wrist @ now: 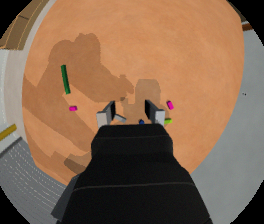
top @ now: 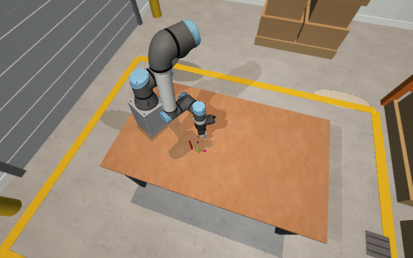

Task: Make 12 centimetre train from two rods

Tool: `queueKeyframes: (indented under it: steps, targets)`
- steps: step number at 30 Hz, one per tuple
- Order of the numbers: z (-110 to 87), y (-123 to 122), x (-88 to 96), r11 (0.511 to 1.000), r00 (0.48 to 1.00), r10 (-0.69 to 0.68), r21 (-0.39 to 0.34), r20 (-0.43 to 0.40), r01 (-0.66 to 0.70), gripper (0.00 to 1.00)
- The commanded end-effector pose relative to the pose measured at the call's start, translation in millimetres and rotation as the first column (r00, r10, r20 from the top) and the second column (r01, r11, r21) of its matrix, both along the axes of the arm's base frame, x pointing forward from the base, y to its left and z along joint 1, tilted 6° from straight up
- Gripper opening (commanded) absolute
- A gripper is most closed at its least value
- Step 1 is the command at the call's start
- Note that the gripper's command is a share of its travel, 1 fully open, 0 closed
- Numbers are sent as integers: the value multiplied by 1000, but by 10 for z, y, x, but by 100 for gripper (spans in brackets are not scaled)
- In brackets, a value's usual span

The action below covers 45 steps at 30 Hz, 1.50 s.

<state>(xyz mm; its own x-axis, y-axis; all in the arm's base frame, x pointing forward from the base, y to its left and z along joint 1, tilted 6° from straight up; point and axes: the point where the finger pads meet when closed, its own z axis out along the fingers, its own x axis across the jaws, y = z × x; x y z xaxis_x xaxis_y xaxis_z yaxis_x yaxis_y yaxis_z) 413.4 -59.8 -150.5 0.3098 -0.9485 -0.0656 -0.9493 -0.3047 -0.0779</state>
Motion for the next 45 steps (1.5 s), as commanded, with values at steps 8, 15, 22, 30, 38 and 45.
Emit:
queueKeyframes:
  steps: [8, 15, 22, 30, 38, 45]
  targets:
    - [-11, -254, -13, 936, 936, -351, 14, -33, 352, 100]
    - [-21, -415, -45, 830, 830, -556, 16, -56, 557, 100]
    - [-30, -548, -84, 706, 705, -705, 14, -76, 708, 100]
    - [-42, -710, -149, 509, 507, -856, 6, -101, 861, 100]
    - [-52, -845, -219, 308, 305, -945, -7, -120, 951, 100]
    - [-56, -902, -254, 212, 208, -970, -13, -128, 977, 100]
